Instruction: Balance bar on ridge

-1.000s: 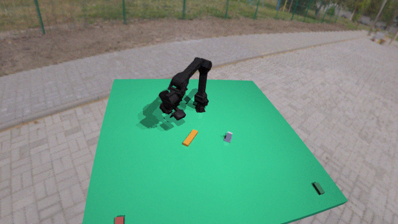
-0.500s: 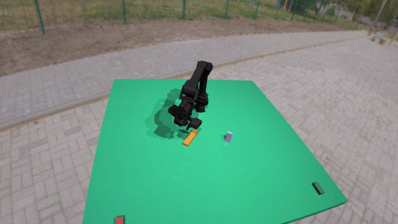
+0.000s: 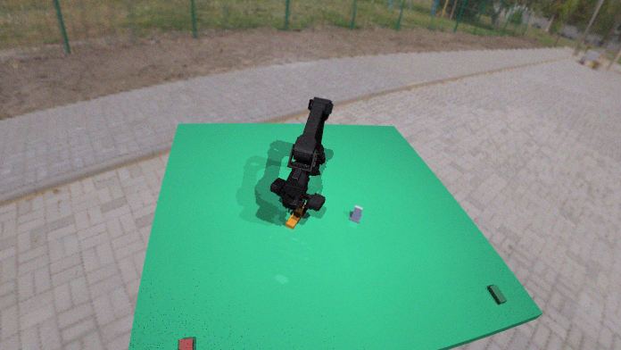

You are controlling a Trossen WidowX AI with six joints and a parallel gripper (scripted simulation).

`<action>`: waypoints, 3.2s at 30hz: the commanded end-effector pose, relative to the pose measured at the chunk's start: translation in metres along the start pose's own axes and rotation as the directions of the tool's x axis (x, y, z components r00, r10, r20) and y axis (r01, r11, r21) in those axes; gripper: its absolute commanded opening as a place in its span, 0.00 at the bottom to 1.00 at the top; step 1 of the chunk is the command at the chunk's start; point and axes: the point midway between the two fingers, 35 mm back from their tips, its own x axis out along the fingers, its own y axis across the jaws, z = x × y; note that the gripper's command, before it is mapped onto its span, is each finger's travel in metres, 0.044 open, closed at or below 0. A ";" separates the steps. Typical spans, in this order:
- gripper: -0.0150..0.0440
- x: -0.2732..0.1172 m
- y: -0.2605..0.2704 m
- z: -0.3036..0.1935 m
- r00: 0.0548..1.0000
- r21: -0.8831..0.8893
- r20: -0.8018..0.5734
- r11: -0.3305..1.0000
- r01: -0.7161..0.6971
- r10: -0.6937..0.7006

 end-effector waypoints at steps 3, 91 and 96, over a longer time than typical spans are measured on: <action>0.79 0.022 0.001 -0.003 1.000 -0.005 -0.018 1.000 -0.001 0.001; 0.25 -0.048 0.001 0.000 1.000 -0.005 -0.017 1.000 -0.001 0.001; 0.25 -0.057 0.000 -0.001 1.000 -0.005 -0.018 1.000 -0.001 0.001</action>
